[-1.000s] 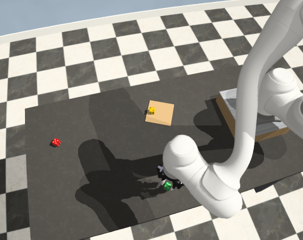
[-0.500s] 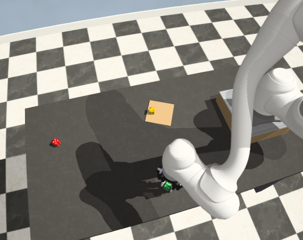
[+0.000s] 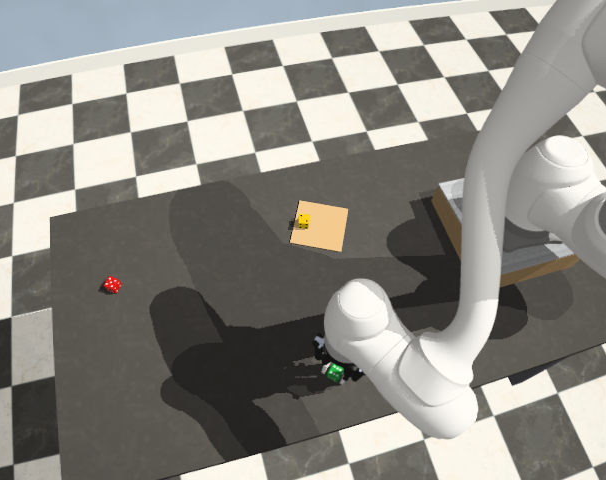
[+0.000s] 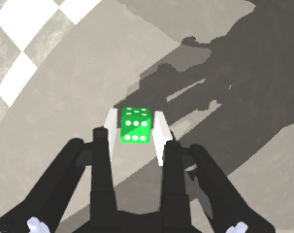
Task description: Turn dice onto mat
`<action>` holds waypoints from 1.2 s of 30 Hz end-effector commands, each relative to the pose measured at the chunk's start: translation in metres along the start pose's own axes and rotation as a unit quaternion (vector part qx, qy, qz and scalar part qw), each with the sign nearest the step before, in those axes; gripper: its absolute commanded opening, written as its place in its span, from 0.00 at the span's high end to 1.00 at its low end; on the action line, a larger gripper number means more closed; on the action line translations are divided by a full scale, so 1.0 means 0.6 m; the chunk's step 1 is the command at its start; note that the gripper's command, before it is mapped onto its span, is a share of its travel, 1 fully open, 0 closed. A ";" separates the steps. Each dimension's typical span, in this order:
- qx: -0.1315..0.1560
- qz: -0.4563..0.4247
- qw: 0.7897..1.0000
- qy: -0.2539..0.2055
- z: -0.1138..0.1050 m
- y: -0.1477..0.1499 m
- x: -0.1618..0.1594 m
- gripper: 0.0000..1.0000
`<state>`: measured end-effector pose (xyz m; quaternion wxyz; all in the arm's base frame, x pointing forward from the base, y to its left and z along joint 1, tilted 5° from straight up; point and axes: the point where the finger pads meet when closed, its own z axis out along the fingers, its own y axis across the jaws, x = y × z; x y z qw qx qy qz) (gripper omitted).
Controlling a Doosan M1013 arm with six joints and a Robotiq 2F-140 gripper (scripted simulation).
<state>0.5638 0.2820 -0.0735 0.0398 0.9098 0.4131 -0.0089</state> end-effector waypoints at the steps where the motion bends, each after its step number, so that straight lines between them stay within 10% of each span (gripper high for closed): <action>1: 0.000 0.000 1.000 0.000 0.000 0.000 0.000 0.65; 36: 0.000 0.000 1.000 0.000 0.000 0.000 0.000 0.76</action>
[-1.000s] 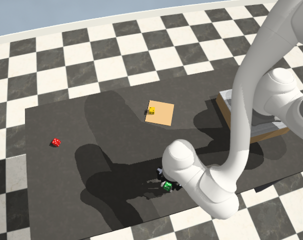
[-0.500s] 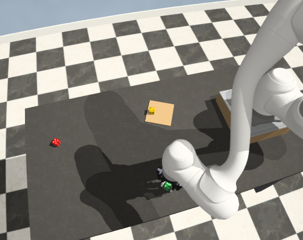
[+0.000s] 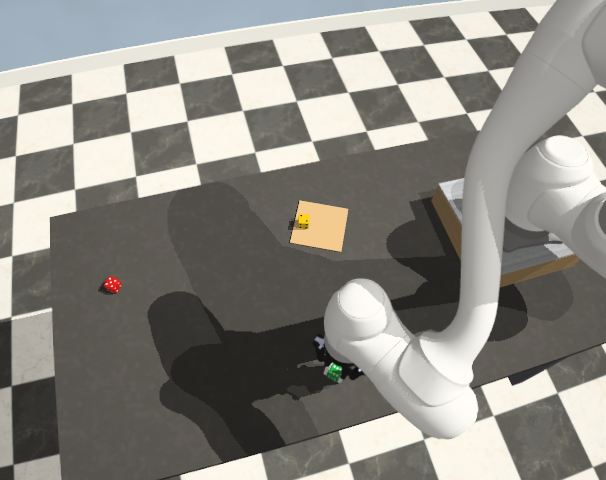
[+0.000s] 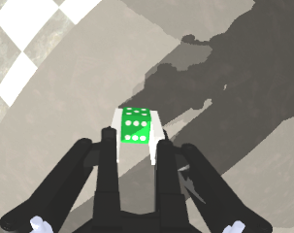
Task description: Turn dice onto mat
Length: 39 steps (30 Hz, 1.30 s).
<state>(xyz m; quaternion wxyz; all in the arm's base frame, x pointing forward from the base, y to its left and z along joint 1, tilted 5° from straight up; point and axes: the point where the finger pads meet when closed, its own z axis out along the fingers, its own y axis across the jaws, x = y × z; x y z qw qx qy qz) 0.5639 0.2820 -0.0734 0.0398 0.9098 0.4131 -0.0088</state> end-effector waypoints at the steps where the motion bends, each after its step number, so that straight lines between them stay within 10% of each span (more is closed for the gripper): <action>1: 0.000 0.000 1.000 0.000 0.000 0.000 0.000 0.76; 29: 0.000 0.000 1.000 0.000 -0.002 0.000 0.000 0.76; 39: 0.000 0.000 1.000 0.000 -0.066 0.000 0.000 0.76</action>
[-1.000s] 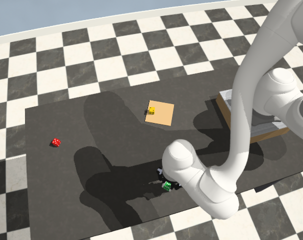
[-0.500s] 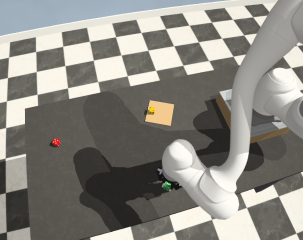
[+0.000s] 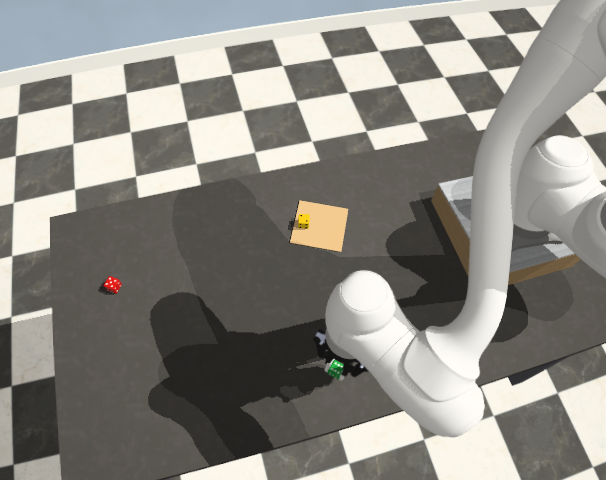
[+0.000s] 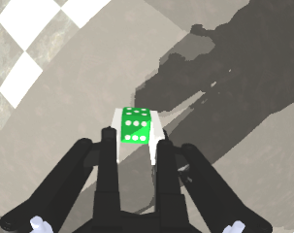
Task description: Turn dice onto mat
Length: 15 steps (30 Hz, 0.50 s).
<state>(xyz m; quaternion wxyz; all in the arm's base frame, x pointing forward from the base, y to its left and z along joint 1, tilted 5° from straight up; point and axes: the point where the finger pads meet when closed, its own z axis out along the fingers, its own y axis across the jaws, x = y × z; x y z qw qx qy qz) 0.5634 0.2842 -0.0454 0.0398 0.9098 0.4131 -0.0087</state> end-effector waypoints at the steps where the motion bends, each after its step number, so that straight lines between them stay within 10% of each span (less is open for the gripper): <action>1: 0.000 0.000 1.000 0.000 -0.032 0.000 0.000 0.76; 15: 0.000 0.000 1.000 0.000 -0.120 0.000 0.000 0.76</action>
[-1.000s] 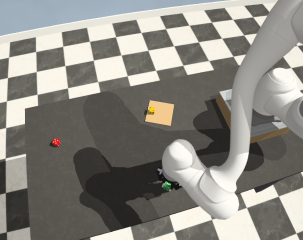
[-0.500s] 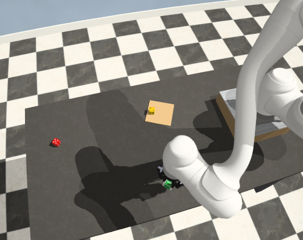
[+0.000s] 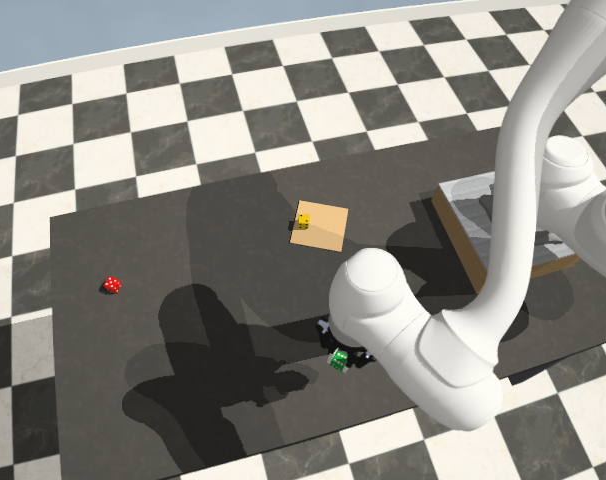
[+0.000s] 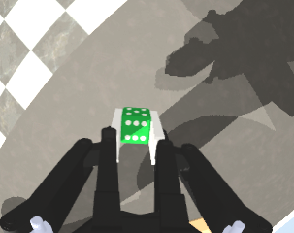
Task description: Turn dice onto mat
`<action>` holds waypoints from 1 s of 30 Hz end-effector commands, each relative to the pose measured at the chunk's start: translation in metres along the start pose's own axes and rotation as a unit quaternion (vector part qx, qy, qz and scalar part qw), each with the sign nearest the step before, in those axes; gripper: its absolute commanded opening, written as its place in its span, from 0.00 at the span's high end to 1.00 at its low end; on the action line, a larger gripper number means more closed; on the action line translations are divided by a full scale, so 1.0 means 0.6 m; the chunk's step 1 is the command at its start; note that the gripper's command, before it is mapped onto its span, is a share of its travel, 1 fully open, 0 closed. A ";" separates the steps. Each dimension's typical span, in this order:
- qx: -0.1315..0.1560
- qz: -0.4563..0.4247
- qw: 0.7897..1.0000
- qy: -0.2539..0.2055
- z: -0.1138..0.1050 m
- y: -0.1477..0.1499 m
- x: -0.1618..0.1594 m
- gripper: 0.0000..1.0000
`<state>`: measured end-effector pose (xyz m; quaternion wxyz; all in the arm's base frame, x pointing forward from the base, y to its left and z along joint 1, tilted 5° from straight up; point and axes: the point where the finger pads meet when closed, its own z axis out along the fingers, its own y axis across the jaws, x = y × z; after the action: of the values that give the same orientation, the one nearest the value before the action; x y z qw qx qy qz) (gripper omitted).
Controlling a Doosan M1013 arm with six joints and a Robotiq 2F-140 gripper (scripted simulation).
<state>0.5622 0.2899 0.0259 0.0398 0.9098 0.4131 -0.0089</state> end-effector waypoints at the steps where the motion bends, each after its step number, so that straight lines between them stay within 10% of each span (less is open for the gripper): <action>1: 0.000 0.000 1.000 0.000 -0.001 0.000 0.000 0.76; 17: 0.000 0.032 0.999 0.000 0.000 0.000 0.000 0.76; 30: 0.000 0.270 0.963 0.000 0.003 0.001 0.001 0.76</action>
<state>0.5632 0.2899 0.0245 0.0351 0.9803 0.1941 -0.0011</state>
